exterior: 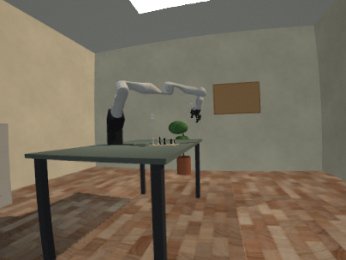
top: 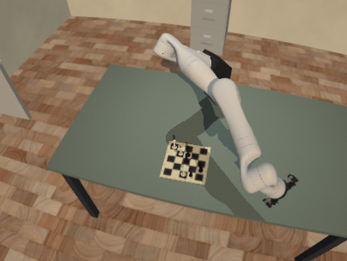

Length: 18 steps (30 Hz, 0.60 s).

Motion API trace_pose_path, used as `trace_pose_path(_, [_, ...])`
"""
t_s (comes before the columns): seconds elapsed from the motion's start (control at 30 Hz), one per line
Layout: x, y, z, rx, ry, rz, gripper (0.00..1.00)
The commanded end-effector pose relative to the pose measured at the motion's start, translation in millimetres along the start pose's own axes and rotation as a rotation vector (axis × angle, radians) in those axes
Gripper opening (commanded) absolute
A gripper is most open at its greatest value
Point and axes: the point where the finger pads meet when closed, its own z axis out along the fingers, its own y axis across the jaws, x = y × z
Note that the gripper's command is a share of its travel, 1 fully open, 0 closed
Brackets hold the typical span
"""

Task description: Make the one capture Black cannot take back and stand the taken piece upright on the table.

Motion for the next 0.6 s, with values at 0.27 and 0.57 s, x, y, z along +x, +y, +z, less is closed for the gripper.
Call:
trace_pose_path(0.27, [14.9, -39.9, -2.3, 0.032, 0.032, 0.066, 1.00])
trace_pose_path(0.57, [26.2, -62.4, -3.5, 0.053, 0.056, 0.108, 1.00])
